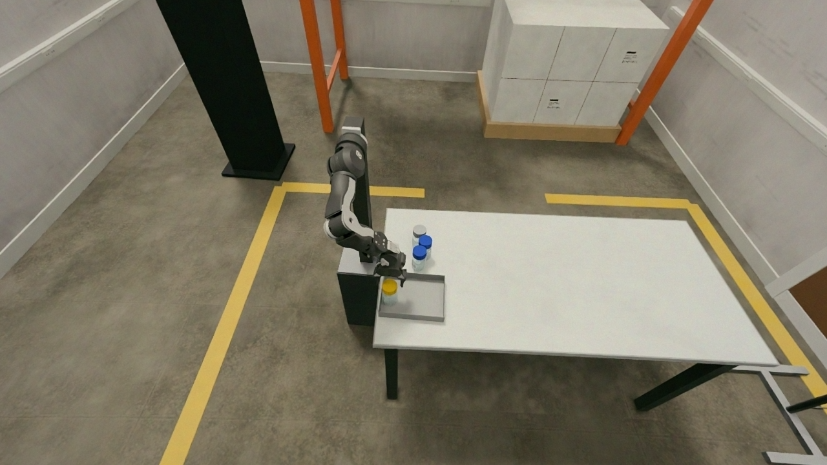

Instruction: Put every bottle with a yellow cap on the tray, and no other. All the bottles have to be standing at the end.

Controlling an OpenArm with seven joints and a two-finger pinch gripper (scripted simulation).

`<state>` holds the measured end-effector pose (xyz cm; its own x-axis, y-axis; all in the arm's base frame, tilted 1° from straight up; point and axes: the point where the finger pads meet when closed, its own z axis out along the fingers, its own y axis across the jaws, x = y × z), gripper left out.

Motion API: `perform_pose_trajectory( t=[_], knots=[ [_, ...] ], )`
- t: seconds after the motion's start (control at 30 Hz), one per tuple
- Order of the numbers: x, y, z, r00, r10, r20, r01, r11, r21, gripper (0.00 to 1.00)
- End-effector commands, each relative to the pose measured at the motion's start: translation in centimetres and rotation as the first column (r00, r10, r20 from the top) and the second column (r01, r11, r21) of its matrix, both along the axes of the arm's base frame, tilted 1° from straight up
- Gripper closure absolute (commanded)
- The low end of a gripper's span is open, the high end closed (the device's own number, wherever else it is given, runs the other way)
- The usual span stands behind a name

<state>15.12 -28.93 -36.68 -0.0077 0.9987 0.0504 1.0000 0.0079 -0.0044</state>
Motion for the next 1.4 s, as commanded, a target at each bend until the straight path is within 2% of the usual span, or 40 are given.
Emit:
perform_pose_trajectory(
  t=[0.0,0.4,0.73,0.97,1.37],
  knots=[
    [0.0,-0.2,0.3,1.0,-0.006,-0.002,0.006,1.0,-0.006,0.48],
    [0.0,-0.3,0.8,1.0,-0.01,-0.005,0.01,1.0,-0.009,0.48],
    [0.1,-0.2,5.7,1.0,-0.007,-0.003,0.007,1.0,-0.007,0.48],
    [0.1,-0.2,5.7,1.0,-0.007,-0.003,0.007,1.0,-0.007,0.48],
    [0.0,-0.2,7.5,1.0,-0.008,-0.008,0.008,1.0,-0.007,0.48]
  ],
)
